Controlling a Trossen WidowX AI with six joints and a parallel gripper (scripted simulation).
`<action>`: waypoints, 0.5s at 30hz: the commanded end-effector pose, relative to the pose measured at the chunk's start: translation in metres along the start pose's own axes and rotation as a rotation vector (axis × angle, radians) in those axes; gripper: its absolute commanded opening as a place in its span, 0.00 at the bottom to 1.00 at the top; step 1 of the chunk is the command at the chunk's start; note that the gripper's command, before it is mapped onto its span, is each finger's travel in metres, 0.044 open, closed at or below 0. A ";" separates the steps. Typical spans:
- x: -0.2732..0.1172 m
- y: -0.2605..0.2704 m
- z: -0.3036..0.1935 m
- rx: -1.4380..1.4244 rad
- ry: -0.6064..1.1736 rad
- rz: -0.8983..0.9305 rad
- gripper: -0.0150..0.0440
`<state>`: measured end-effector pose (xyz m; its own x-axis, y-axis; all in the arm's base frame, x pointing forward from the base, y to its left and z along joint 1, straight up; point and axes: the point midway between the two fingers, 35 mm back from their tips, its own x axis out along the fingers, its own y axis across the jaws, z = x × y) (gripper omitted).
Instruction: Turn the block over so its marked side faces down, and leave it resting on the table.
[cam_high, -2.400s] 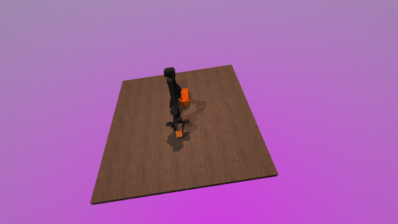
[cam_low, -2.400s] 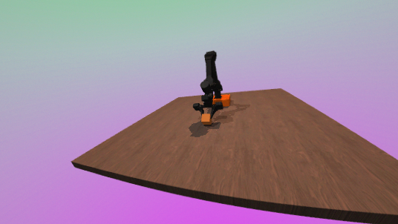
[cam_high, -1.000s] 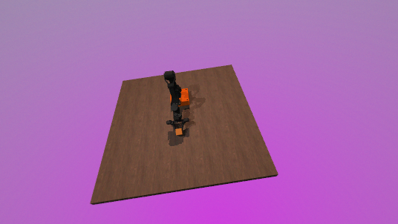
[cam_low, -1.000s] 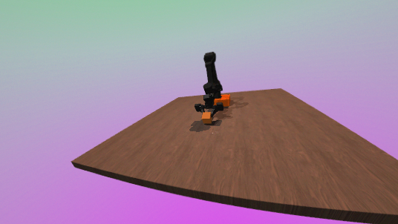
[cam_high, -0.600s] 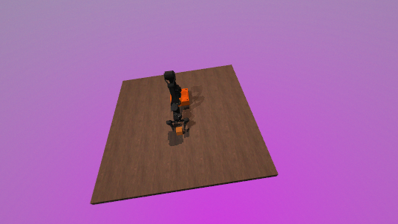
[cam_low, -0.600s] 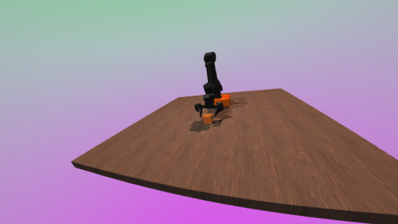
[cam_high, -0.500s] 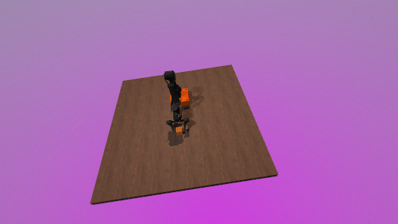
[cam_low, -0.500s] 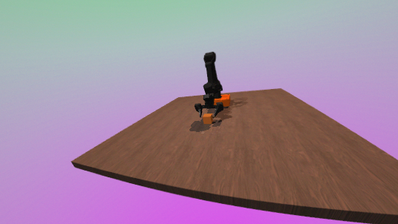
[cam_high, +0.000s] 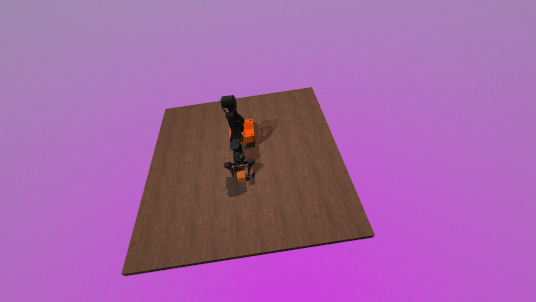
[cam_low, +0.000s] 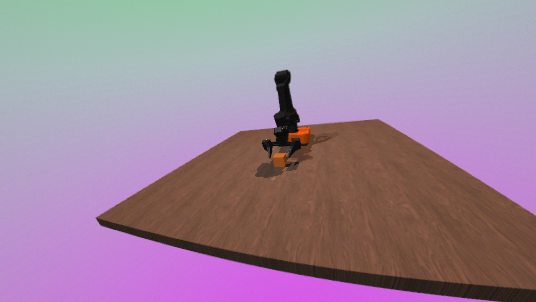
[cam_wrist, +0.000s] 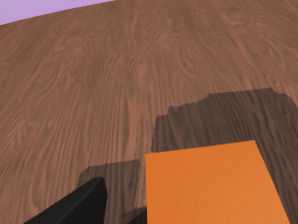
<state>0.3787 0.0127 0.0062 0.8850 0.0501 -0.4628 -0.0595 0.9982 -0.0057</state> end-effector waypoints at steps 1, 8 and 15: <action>0.000 0.001 0.000 0.003 -0.001 0.004 1.00; 0.000 0.001 0.000 0.003 -0.001 0.004 1.00; 0.006 0.000 0.005 0.003 0.085 0.004 1.00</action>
<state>0.3793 0.0127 0.0011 0.8567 0.0495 -0.5134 -0.0597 0.9982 -0.0034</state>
